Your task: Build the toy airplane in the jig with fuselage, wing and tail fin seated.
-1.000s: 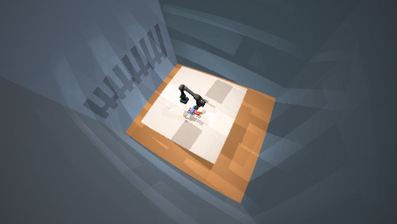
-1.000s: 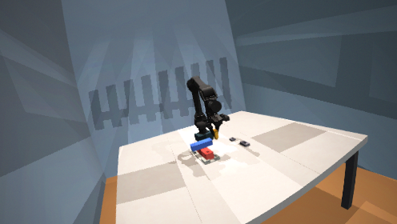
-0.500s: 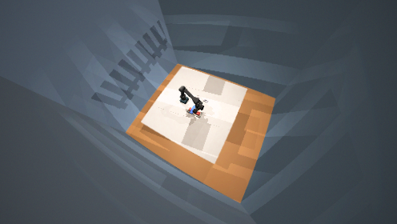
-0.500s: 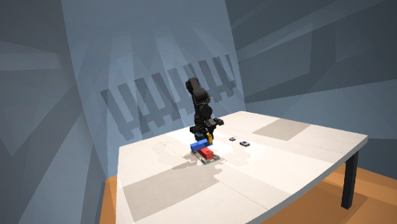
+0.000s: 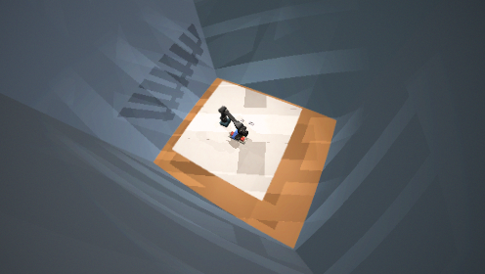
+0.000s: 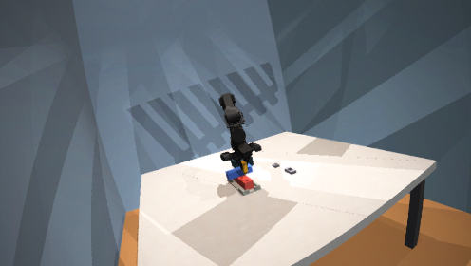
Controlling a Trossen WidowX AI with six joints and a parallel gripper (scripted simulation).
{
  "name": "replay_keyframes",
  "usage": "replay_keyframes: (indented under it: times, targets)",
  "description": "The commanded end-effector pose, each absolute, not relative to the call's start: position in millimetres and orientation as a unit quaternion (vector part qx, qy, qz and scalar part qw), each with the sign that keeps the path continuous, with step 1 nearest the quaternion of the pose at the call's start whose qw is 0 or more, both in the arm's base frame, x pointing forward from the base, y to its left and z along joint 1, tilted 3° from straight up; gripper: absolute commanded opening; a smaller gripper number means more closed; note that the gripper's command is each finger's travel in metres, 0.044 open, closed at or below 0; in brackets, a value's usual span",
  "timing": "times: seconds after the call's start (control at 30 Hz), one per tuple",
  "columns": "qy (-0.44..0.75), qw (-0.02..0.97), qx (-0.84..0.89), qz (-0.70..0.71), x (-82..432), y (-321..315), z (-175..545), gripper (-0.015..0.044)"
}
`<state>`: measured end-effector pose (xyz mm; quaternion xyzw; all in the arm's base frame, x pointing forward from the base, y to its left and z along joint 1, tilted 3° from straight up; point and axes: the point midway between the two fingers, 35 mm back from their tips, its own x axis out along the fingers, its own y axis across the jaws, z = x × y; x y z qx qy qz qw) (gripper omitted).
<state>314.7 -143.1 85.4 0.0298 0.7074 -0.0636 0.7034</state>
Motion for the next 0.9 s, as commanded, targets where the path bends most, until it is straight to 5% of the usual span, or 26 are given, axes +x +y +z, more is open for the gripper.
replay_keyframes:
  times: [0.0, 0.87]
  targets:
    - [0.707, 0.704, 0.026, -0.063, 315, -145, 86, 0.0065]
    - [0.707, 0.704, 0.026, -0.063, 316, -147, 71, 0.0065]
